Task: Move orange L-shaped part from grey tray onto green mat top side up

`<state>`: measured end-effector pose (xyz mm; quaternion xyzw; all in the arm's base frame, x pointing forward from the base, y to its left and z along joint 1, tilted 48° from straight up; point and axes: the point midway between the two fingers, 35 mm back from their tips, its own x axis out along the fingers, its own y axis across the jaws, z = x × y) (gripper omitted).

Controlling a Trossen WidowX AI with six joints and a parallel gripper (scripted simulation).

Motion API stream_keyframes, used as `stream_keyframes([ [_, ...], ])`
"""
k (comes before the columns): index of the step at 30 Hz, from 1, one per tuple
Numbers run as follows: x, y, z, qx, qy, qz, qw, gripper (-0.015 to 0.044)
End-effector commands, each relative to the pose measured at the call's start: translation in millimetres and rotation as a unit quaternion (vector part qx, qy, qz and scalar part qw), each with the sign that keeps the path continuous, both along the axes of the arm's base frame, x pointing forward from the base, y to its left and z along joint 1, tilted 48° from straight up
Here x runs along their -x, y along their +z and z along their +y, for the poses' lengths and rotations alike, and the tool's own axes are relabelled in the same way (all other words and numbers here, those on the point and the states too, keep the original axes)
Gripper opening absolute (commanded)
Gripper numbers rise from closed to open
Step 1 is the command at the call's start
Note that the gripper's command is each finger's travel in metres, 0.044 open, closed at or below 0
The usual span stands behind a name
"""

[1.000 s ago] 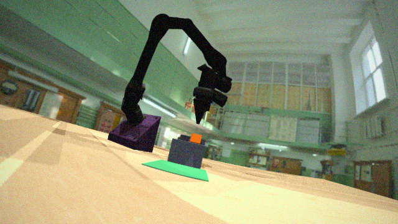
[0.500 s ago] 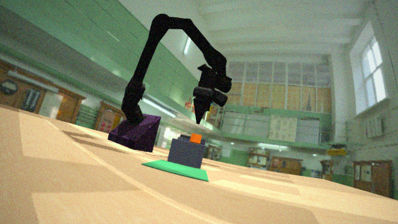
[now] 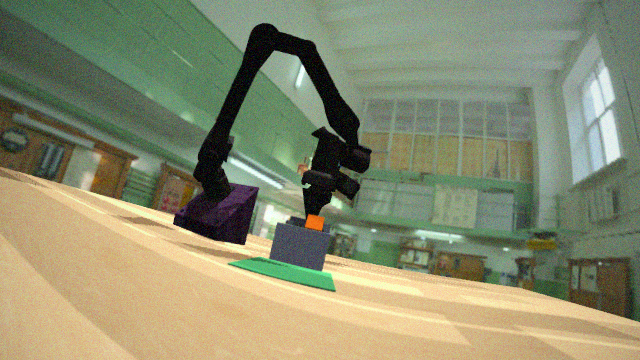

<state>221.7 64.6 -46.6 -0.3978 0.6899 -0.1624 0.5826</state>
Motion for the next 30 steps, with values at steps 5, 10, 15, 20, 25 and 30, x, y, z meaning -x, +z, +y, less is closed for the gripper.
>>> stream_keyframes([
  [5,-2,-7,-5,-0.003,0.008,-0.007,1.0,0.018],
  [10,-3,-12,-11,-0.003,0.008,-0.007,1.0,0.018],
  [15,-3,-18,-17,-0.003,0.008,-0.007,1.0,0.018],
  [20,-3,-23,-24,-0.002,0.008,-0.007,1.0,0.018],
  [25,-3,-29,-30,-0.002,0.008,-0.007,1.0,0.018],
  [30,-2,-29,-31,-0.002,0.008,-0.007,1.0,0.018],
])
